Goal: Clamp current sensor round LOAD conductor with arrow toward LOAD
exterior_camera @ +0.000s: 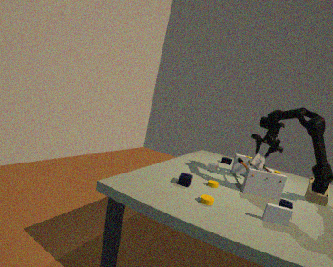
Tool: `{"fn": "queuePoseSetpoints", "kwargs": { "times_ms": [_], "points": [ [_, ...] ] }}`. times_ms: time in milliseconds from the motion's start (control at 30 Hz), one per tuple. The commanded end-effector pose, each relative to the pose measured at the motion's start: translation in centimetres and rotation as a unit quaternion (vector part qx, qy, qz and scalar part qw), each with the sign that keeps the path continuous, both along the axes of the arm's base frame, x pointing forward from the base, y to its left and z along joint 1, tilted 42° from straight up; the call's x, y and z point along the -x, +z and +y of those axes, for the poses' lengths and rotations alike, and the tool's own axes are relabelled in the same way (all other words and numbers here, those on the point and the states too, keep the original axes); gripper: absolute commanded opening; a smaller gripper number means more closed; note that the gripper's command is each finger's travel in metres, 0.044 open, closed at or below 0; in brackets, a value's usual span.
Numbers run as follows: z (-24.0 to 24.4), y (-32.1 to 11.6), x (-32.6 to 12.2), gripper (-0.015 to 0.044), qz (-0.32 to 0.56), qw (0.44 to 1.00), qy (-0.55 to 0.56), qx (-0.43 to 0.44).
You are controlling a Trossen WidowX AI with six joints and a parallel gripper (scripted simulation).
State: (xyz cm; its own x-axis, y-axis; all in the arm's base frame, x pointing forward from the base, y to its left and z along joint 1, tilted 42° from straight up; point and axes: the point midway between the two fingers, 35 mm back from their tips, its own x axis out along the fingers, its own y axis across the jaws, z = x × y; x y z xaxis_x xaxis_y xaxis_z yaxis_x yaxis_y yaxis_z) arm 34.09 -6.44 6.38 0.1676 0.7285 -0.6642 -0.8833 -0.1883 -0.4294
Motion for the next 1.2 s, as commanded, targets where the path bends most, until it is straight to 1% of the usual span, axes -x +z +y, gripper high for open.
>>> {"fn": "queuePoseSetpoints", "kwargs": {
  "times_ms": [0, 700, 1167],
  "points": [
    [0.3, -0.3, -0.2, 0.0000, -0.002, 1.000, -0.004, -0.003],
    [2.9, -2.5, -0.7, 0.0000, -0.003, 1.000, -0.004, -0.004],
    [2.6, -2.3, -0.6, 0.0000, 0.000, 1.000, 0.000, -0.001]
  ]
}}
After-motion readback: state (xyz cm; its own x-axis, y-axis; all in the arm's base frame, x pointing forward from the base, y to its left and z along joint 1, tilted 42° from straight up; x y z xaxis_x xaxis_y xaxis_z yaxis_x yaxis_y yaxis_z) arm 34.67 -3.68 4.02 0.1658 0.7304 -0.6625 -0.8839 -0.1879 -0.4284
